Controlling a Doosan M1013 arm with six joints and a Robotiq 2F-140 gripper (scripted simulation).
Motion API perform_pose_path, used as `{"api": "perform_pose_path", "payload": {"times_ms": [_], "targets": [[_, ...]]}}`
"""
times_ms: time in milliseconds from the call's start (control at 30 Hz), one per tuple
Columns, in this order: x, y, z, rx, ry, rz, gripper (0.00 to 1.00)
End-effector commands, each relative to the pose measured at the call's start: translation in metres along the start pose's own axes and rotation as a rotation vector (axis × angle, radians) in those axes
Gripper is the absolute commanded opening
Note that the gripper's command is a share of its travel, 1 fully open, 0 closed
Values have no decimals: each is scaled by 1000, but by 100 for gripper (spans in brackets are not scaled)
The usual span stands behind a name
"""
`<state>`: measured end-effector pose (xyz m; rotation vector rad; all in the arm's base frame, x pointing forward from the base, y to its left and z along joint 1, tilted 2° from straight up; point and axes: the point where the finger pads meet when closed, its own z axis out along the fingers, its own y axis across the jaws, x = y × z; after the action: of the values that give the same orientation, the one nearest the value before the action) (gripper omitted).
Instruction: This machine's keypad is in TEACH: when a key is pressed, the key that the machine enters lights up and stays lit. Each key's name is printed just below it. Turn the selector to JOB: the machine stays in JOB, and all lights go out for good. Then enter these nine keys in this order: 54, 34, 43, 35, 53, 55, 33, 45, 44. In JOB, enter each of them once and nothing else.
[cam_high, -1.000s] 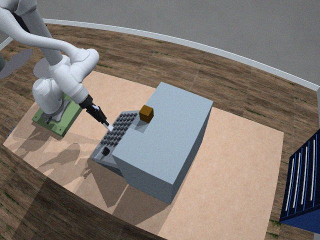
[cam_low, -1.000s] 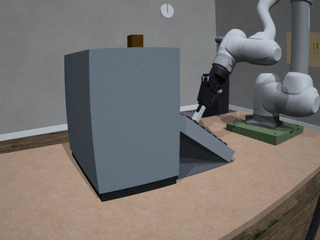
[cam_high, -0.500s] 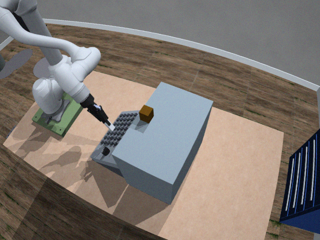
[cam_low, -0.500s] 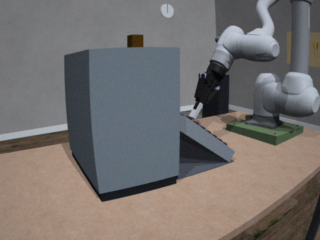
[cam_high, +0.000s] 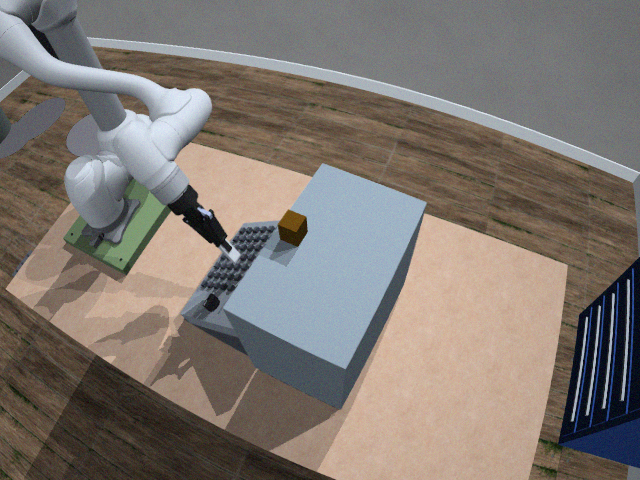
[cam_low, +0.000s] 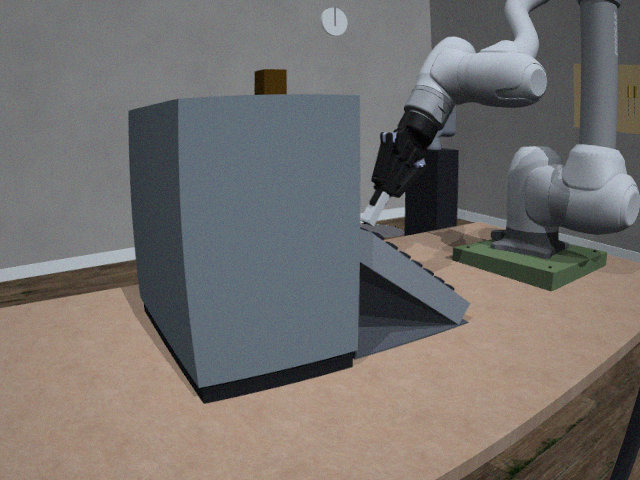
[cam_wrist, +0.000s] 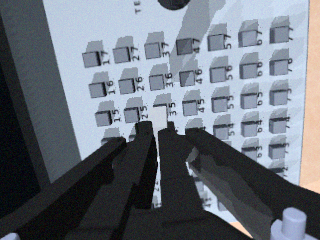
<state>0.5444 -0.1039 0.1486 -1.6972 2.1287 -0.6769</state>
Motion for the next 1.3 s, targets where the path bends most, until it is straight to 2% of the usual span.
{"api": "perform_pose_path", "payload": {"times_ms": [0,533,1267], "targets": [[0,0,1,0,0,0,0],[0,0,20,0,0,0,0],[0,0,21,0,0,0,0]]}}
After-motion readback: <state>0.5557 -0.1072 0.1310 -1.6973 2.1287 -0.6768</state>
